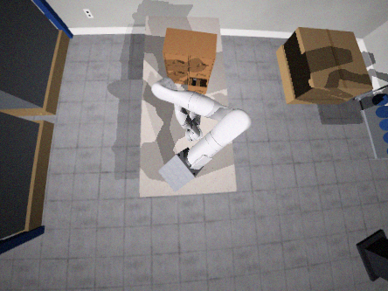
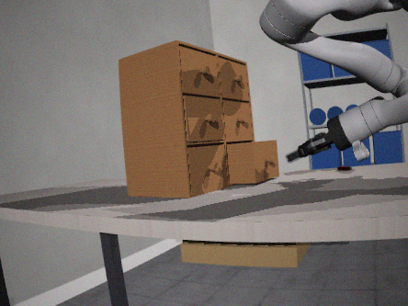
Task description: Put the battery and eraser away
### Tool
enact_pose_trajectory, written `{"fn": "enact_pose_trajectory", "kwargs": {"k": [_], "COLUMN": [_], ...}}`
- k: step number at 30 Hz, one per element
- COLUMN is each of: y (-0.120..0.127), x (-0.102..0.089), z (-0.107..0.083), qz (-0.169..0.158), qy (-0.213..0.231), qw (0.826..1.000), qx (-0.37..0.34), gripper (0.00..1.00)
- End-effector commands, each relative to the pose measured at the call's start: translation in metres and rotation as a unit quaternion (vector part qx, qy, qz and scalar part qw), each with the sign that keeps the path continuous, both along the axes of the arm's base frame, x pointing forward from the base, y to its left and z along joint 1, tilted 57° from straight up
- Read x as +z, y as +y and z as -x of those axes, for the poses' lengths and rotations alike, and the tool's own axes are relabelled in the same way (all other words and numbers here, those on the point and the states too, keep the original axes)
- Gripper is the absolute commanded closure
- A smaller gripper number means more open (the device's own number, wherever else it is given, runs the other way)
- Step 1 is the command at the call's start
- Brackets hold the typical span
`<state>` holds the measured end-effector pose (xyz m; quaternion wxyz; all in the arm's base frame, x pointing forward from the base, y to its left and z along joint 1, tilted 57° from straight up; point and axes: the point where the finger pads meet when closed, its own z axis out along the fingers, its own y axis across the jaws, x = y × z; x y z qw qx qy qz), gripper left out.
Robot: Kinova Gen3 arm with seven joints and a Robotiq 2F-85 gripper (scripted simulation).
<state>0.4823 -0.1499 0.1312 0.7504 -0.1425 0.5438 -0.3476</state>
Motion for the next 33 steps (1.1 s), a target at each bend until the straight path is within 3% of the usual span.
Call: {"fn": "enact_pose_trajectory", "kwargs": {"k": [1,33], "y": [0.001,0.005], "x": [0.003,0.028], "z": [-0.002,-0.037], "qz": [0.000,0.000], "qy": [-0.002,-0.002], "qw": [1.000,1.000], "qx": [0.001,0.001], "gripper": [1.00,1.00]}}
